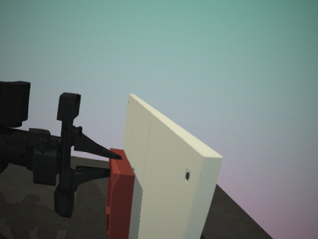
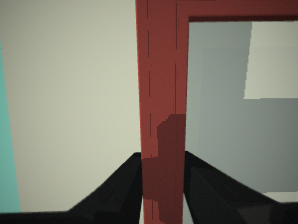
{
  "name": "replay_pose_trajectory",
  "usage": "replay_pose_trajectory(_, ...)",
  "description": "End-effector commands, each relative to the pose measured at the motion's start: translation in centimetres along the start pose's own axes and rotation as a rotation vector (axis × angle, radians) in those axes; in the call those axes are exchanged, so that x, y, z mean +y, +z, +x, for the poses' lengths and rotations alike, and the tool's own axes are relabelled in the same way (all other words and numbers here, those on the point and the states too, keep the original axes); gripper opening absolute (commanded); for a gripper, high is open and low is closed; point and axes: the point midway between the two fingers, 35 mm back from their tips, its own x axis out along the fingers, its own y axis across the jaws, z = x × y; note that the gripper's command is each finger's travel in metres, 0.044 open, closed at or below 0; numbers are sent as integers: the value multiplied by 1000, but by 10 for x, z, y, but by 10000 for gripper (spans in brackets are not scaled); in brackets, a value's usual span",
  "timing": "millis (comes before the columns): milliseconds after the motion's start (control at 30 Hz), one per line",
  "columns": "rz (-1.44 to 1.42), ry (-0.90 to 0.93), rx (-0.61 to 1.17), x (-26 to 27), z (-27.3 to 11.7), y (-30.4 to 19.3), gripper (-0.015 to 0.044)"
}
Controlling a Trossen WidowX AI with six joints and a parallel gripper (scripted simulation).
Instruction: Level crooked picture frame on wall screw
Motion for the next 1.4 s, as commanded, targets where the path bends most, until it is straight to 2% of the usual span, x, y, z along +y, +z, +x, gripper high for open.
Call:
replay_pose_trajectory(0,13,2,2,0,0,0,0)
replay_pose_trajectory(733,138,2,3,0,0,1,0)
replay_pose_trajectory(1067,116,0,2,0,0,0,260)
replay_pose_trajectory(1233,106,1,2,1,-7,1,260)
replay_pose_trajectory(1367,43,3,3,3,-46,4,260)
